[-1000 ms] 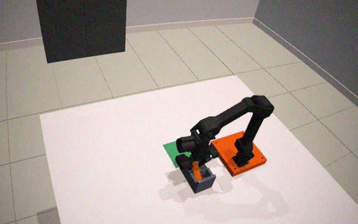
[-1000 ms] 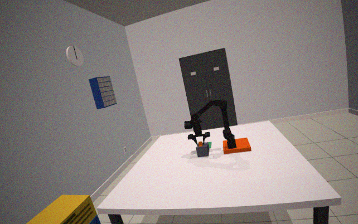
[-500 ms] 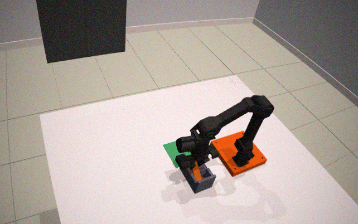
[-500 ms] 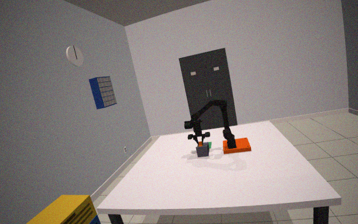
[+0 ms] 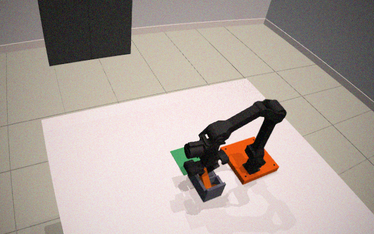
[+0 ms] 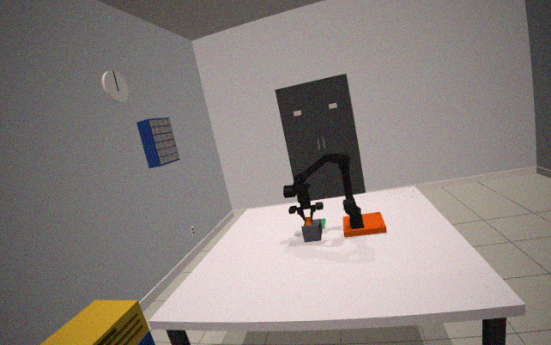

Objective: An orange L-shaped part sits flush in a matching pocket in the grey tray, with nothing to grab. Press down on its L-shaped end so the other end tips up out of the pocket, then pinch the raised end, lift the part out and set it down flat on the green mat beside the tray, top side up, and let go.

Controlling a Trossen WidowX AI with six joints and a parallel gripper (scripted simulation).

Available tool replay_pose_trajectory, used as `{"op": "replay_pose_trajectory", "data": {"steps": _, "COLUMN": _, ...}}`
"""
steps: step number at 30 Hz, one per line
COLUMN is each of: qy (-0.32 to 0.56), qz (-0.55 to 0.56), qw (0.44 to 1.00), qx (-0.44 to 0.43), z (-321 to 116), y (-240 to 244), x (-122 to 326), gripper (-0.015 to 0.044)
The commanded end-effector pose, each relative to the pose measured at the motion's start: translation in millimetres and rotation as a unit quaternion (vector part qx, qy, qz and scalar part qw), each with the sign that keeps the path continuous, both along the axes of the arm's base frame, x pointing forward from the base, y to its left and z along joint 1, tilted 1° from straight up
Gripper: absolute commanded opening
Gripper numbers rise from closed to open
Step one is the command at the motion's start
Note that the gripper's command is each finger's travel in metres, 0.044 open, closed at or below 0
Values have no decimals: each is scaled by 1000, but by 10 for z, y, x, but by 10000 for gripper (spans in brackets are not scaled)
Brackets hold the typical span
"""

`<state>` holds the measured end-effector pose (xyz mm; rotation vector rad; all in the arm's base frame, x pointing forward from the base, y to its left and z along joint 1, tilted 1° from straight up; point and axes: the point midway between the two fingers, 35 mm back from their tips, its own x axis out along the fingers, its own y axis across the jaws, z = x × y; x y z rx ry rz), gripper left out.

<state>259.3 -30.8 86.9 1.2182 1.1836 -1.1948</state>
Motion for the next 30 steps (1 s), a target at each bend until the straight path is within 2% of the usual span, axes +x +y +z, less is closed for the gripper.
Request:
{"op": "replay_pose_trajectory", "data": {"steps": 1, "qy": -3, "qz": -1, "qw": 1000, "qx": -1, "z": 84, "y": -2, "x": 6, "gripper": 0}}
{"op": "replay_pose_trajectory", "data": {"steps": 30, "qy": -2, "qz": -2, "qw": 1000, "qx": -1, "z": 537, "y": 2, "x": -9, "gripper": 0}}
